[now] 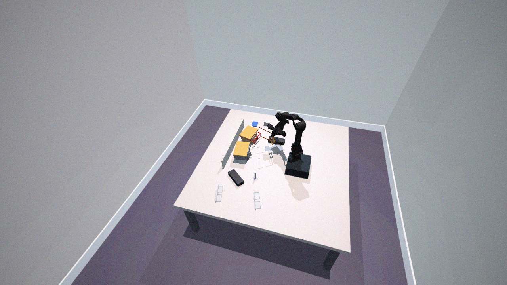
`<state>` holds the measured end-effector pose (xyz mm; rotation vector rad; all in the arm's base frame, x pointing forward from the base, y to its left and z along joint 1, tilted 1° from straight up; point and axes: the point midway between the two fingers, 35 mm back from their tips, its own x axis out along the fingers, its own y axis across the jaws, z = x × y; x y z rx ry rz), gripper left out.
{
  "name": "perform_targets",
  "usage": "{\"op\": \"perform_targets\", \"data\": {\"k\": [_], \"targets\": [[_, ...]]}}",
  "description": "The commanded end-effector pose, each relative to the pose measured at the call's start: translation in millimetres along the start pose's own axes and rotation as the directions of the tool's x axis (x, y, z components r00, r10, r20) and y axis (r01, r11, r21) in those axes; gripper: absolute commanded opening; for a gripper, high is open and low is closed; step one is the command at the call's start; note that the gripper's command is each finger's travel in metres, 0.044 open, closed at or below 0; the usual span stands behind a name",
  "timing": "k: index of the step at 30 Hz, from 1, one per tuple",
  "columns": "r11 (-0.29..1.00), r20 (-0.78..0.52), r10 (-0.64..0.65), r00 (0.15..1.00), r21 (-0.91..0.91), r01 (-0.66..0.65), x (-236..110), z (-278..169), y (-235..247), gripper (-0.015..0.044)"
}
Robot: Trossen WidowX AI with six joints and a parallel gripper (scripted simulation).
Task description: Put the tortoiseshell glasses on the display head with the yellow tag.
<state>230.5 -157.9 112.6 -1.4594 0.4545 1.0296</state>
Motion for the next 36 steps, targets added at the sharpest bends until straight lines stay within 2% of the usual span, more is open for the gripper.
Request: {"op": "perform_targets", "data": {"k": [1,18,36], "targets": [[0.998,0.015,0.061,0.998,0.034,-0.062,8,8,-2,0.0],[0.932,0.015,0.335,0.942,0.144,-0.334,40,47,-9,0.0],[0.831,-0.124,0.539,0.833,0.241,-0.501,59,83,-15,0.0]]}}
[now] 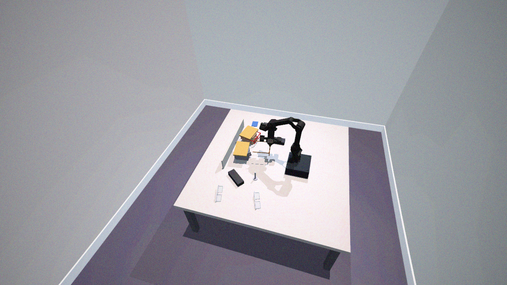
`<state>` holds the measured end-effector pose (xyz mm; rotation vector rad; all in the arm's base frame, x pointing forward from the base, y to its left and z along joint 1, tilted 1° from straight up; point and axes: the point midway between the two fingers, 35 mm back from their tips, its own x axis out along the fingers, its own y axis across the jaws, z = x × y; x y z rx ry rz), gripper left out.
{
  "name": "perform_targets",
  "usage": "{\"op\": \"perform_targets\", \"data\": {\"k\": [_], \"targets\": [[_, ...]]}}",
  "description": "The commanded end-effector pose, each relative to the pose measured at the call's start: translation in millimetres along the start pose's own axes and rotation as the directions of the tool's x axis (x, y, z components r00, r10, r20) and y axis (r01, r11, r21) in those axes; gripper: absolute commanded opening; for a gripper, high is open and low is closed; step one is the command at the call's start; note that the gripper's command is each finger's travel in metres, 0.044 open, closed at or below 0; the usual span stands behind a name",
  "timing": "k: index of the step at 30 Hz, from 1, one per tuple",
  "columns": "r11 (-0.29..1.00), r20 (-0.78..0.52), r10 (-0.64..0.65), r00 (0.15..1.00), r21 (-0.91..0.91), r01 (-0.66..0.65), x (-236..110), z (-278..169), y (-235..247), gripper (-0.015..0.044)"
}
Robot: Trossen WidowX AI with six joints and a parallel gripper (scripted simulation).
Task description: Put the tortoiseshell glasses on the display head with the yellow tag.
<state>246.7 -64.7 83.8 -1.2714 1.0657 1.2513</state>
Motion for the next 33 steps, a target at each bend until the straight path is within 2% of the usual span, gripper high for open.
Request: {"op": "perform_targets", "data": {"k": [1,7,18,33], "targets": [[1.0,-0.041,0.019,0.999,0.018,-0.019,0,5,0,0.0],[1.0,-0.095,0.016,0.995,0.023,-0.014,9,4,-1,0.0],[1.0,-0.042,-0.008,0.999,0.023,0.009,26,5,1,0.0],[1.0,-0.056,0.008,0.998,0.023,-0.007,43,5,1,0.0]]}}
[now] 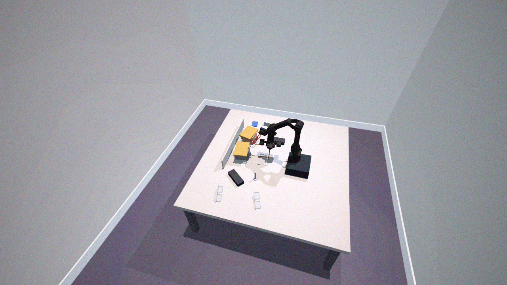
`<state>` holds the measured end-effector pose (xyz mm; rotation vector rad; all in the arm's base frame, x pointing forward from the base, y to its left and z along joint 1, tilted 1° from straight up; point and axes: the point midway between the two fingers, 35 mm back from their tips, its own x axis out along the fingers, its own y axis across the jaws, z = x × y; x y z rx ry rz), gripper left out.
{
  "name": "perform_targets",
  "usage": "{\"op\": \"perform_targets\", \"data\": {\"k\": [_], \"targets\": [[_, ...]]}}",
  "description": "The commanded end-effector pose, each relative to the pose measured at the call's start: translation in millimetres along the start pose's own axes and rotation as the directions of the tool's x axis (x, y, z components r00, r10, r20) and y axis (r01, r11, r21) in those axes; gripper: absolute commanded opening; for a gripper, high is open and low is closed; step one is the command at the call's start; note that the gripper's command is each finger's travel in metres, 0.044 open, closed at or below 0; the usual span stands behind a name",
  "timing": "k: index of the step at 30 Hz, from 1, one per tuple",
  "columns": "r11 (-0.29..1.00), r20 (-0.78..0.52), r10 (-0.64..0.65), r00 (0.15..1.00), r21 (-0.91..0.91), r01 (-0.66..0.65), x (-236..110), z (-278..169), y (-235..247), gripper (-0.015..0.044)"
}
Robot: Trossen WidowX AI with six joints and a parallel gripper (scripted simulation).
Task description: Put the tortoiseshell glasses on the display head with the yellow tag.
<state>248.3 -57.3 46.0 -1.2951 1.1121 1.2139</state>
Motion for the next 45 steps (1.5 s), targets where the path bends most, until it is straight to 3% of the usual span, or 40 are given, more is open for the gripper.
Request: {"op": "perform_targets", "data": {"k": [1,45], "targets": [[1.0,-0.005,0.006,1.0,0.005,-0.006,5,0,0,0.0],[1.0,-0.005,-0.004,1.0,0.005,0.004,17,1,-42,0.0]]}}
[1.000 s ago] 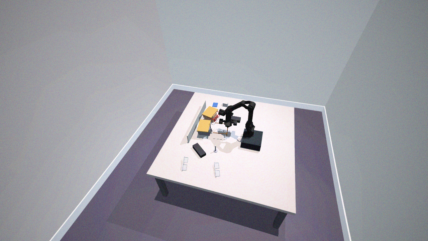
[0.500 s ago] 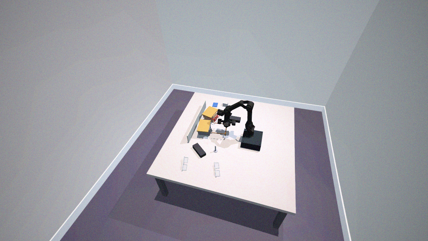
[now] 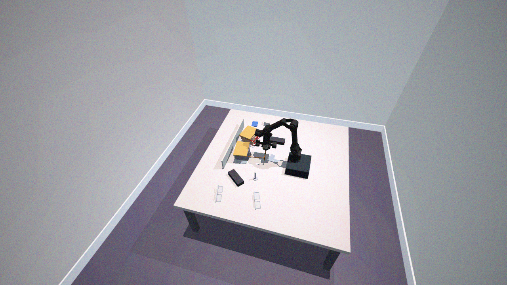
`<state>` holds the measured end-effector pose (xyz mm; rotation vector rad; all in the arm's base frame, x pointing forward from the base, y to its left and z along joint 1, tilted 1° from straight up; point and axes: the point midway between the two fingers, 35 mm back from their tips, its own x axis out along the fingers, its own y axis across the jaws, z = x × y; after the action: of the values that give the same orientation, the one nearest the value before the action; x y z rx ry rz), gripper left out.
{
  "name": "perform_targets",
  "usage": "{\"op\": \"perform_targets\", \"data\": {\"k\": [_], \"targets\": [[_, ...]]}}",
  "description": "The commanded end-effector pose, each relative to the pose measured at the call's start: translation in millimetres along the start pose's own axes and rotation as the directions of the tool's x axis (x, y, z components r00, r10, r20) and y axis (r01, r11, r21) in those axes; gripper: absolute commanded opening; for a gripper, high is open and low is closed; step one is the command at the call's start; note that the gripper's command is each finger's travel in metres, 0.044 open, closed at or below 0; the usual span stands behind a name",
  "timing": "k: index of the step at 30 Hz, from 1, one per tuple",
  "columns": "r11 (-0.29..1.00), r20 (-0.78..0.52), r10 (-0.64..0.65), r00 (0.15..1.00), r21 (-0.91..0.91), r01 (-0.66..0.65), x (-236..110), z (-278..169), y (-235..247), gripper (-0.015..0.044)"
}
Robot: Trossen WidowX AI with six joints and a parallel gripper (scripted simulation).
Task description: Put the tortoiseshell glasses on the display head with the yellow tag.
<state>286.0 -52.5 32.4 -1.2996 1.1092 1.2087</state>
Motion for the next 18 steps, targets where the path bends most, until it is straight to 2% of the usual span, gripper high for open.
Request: {"op": "perform_targets", "data": {"k": [1,18], "targets": [[1.0,-0.003,0.001,1.0,0.005,-0.001,0,-1,-6,0.0],[1.0,-0.003,-0.001,1.0,0.005,0.001,0,-1,-32,0.0]]}}
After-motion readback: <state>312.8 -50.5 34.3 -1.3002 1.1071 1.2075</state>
